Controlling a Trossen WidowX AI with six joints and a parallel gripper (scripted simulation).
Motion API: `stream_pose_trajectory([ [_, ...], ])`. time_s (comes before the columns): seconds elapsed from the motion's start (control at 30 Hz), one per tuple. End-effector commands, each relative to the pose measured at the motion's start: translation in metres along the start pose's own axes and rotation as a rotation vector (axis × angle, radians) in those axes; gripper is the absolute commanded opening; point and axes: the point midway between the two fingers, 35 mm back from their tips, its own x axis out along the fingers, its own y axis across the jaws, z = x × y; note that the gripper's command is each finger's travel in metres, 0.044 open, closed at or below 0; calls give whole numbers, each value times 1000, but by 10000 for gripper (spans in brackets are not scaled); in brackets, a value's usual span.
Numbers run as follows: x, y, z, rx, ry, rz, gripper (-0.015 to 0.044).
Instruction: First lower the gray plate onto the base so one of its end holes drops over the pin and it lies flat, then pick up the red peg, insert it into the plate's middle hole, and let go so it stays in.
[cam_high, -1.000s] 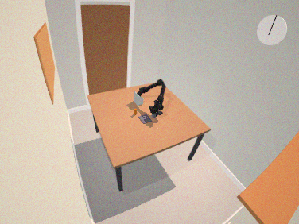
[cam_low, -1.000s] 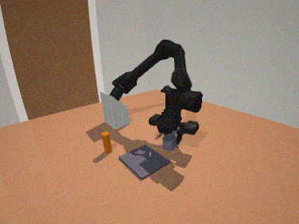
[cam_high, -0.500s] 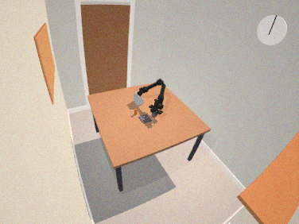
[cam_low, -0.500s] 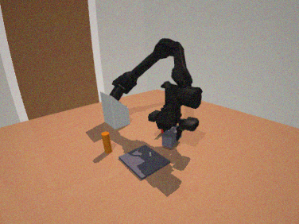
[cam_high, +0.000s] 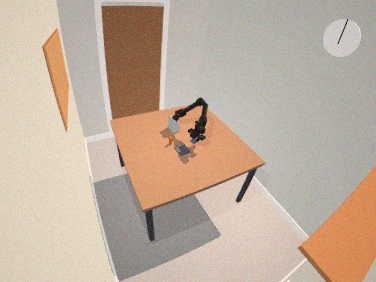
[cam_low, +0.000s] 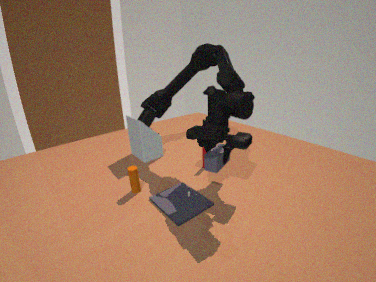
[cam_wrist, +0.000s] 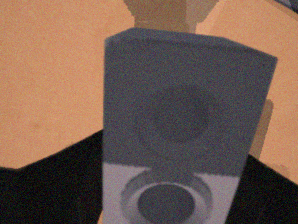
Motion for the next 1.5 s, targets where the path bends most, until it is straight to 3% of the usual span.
stream_pose_trajectory([
  [0.0, -12, 1, -1, -7, -6, 1, 0],
  [0.67, -72, -8, -9, 0, -1, -2, 0],
  [1.47, -44, -11, 52, 77, -10, 1, 0],
])
